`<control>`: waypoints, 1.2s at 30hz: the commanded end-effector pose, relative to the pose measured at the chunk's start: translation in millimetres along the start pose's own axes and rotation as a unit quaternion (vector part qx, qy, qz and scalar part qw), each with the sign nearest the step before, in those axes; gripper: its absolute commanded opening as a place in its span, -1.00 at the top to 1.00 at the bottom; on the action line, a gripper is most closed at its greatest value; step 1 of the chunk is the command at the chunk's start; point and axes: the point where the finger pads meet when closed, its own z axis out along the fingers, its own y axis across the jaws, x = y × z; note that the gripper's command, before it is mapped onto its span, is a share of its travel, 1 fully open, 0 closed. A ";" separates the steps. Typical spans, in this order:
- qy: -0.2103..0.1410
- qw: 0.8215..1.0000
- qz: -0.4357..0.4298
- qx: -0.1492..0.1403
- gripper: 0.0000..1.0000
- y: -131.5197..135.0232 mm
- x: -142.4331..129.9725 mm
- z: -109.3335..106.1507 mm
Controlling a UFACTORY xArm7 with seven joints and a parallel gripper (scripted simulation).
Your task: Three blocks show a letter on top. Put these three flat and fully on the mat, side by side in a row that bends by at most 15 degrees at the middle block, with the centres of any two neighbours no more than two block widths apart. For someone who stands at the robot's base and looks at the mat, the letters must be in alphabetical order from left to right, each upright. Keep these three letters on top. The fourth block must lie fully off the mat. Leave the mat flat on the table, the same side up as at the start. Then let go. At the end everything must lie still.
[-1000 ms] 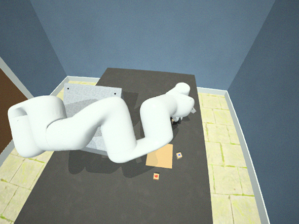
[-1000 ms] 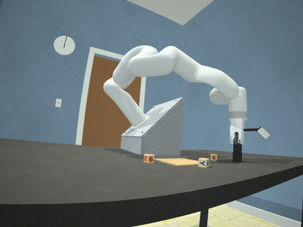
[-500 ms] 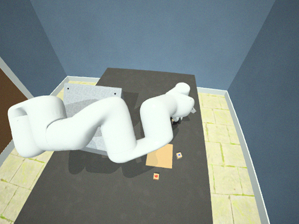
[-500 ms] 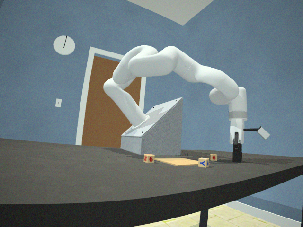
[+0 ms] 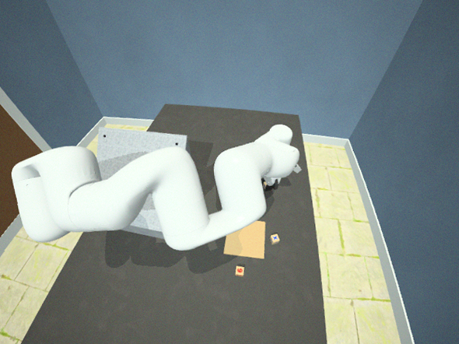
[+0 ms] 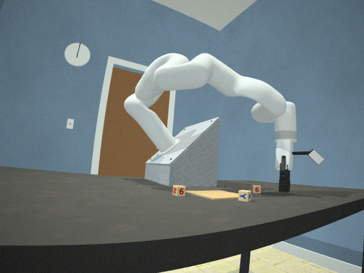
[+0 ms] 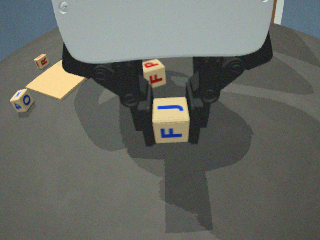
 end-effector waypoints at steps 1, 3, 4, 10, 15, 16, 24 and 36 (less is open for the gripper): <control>0.005 1.000 0.000 0.003 0.57 -1.8 3.0 -41.0; 0.005 1.000 0.000 0.003 0.57 -1.8 3.0 -49.3; 0.005 1.000 0.000 0.003 0.57 -1.8 3.0 -49.3; 0.005 1.000 0.000 0.003 0.57 -1.6 2.6 -85.8; 0.005 1.000 0.000 0.003 0.57 -1.5 2.5 -92.1; 0.005 1.000 0.000 0.003 0.57 -1.5 2.5 -92.1; 0.005 1.000 0.000 0.003 0.57 -1.4 2.4 -92.1; 0.006 0.991 -0.134 0.008 0.57 41.7 -24.2 -96.8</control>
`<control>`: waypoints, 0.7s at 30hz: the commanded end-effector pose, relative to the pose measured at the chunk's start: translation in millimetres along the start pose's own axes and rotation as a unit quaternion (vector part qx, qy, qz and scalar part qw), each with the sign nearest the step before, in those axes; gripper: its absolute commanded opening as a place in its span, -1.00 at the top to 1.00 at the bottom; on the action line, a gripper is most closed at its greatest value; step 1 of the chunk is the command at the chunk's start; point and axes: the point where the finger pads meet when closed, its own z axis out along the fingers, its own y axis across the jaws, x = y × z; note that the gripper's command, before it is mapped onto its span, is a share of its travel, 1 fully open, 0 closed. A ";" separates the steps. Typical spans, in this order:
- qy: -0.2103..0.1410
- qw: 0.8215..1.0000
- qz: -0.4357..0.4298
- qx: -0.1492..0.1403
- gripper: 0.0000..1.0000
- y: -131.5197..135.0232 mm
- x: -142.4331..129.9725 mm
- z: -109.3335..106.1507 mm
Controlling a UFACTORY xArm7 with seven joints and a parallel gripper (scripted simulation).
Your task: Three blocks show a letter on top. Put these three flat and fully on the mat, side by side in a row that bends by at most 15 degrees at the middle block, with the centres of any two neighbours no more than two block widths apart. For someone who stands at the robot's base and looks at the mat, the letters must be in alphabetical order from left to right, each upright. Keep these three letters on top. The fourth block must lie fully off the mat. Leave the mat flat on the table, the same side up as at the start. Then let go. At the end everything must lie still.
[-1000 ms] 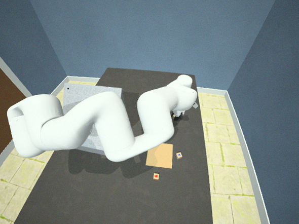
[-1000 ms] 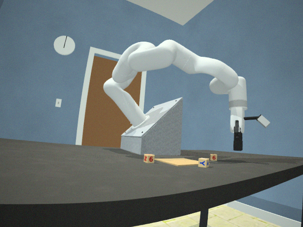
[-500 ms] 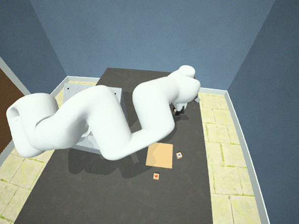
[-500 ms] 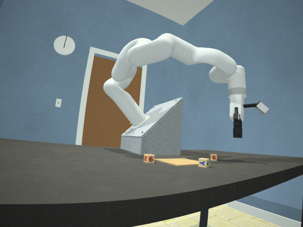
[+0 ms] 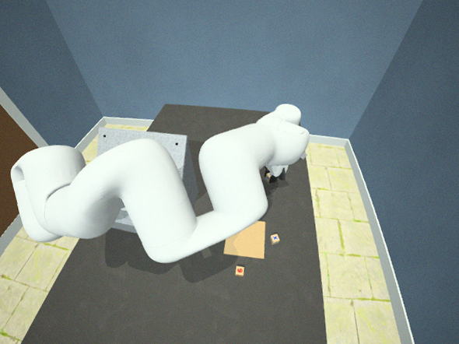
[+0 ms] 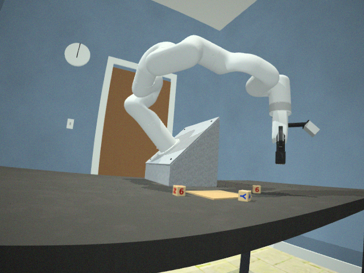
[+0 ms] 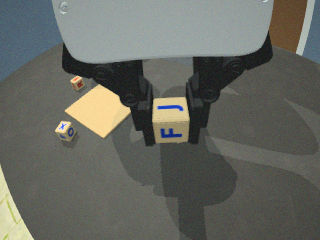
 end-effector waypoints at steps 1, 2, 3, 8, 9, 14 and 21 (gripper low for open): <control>0.007 0.998 -0.059 0.006 0.57 14.4 -13.4 -5.3; 0.007 0.998 -0.059 0.006 0.57 14.4 -13.4 -5.3; 0.008 0.996 -0.090 0.006 0.57 22.8 -22.1 -6.0; 0.008 0.990 -0.139 0.007 0.57 35.4 -36.4 -6.9; 0.009 0.989 -0.149 0.006 0.57 38.0 -39.6 -7.0; 0.009 0.979 -0.202 0.006 0.57 50.6 -56.3 -7.3; 0.010 0.962 -0.272 0.004 0.57 66.2 -80.4 -7.1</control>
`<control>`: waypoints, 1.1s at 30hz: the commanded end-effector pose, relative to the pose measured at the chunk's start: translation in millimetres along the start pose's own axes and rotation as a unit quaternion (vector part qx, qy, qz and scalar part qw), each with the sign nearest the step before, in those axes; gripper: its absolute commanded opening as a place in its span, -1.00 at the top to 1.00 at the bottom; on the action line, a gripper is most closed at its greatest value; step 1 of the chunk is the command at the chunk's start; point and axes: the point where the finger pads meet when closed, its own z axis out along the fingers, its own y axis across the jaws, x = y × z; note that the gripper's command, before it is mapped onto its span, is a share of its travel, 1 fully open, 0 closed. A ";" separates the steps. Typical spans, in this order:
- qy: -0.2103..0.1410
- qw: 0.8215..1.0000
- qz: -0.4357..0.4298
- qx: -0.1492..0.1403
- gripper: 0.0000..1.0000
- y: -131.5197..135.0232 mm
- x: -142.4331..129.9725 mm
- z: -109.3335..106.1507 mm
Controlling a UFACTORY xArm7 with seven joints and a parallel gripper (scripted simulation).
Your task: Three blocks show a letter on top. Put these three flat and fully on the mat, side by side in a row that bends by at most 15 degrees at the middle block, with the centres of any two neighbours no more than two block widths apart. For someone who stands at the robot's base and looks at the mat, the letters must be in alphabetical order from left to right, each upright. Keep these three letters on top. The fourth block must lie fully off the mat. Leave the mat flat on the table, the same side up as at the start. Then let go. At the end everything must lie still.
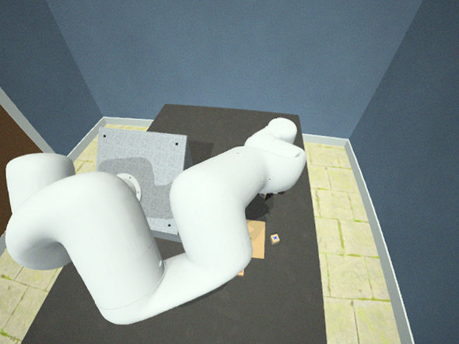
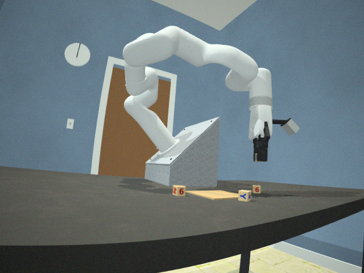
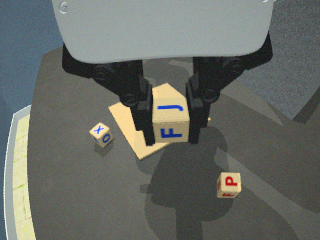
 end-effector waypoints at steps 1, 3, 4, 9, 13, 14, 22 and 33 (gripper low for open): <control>0.009 0.998 -0.069 0.000 0.57 4.0 -25.4 -3.5; 0.009 0.996 -0.090 -0.001 0.57 4.6 -33.7 -3.3; 0.009 0.995 -0.101 -0.001 0.57 4.9 -38.1 -3.1; 0.008 0.988 -0.154 -0.003 0.57 5.5 -59.9 -2.0; 0.006 0.981 -0.196 -0.004 0.57 5.0 -77.6 -0.8; 0.006 0.981 -0.196 -0.004 0.57 5.0 -77.6 -0.8; 0.004 0.971 -0.239 -0.006 0.57 3.5 -95.9 0.8; 0.004 0.971 -0.239 -0.006 0.57 3.5 -95.9 0.8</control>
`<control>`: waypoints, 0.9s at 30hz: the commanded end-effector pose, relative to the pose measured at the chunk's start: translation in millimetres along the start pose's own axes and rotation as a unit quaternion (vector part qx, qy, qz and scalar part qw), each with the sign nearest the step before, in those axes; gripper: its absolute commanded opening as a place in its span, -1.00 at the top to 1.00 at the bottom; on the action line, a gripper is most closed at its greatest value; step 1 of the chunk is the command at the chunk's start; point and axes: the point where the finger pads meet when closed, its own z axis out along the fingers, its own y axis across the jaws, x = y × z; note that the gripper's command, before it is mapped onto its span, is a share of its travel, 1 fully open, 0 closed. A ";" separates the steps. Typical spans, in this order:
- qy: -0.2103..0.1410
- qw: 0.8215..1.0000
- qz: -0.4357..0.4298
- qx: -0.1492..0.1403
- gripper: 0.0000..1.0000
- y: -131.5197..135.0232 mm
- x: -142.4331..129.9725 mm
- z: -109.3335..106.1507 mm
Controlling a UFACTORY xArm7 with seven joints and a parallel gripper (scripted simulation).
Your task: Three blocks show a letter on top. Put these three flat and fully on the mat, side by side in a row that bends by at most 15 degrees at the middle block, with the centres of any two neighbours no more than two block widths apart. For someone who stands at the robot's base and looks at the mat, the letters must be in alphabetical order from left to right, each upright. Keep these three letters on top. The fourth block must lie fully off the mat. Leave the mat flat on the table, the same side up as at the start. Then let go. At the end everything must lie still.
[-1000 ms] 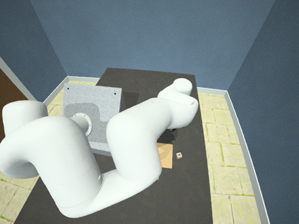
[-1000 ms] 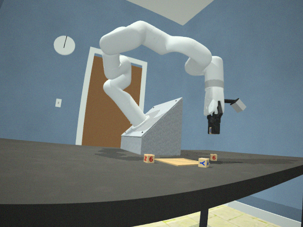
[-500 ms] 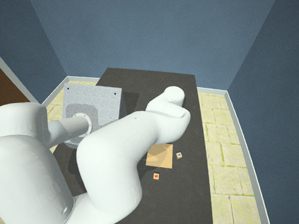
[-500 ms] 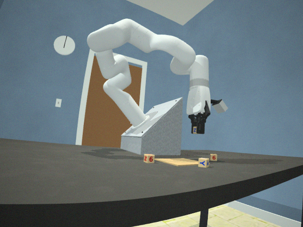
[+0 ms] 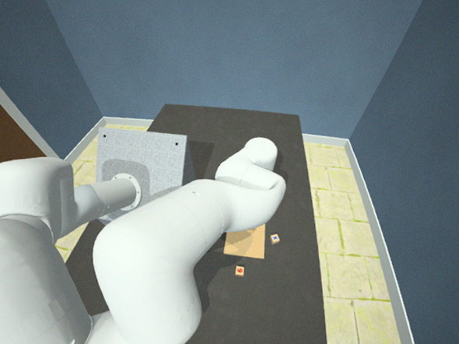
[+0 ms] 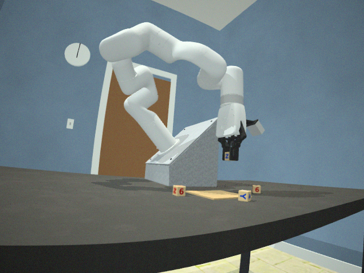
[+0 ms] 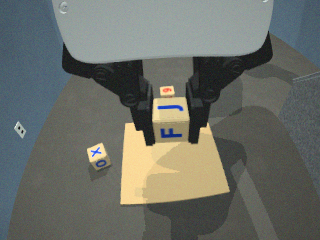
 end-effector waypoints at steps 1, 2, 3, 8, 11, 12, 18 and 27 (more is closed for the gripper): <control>0.002 1.000 -0.001 -0.002 0.57 1.0 0.7 -1.9; 0.002 1.000 -0.001 -0.002 0.57 1.0 0.7 -1.6; 0.002 1.000 -0.001 -0.002 0.57 1.0 0.7 -0.9; 0.002 1.000 -0.001 -0.002 0.57 1.1 0.7 7.9; 0.002 1.000 -0.001 -0.002 0.57 1.1 0.7 18.0; 0.002 1.000 -0.001 -0.002 0.57 1.1 0.7 22.1; 0.002 1.000 -0.001 -0.002 0.57 1.2 0.6 40.5; 0.002 1.000 -0.001 -0.002 0.57 1.4 0.6 80.5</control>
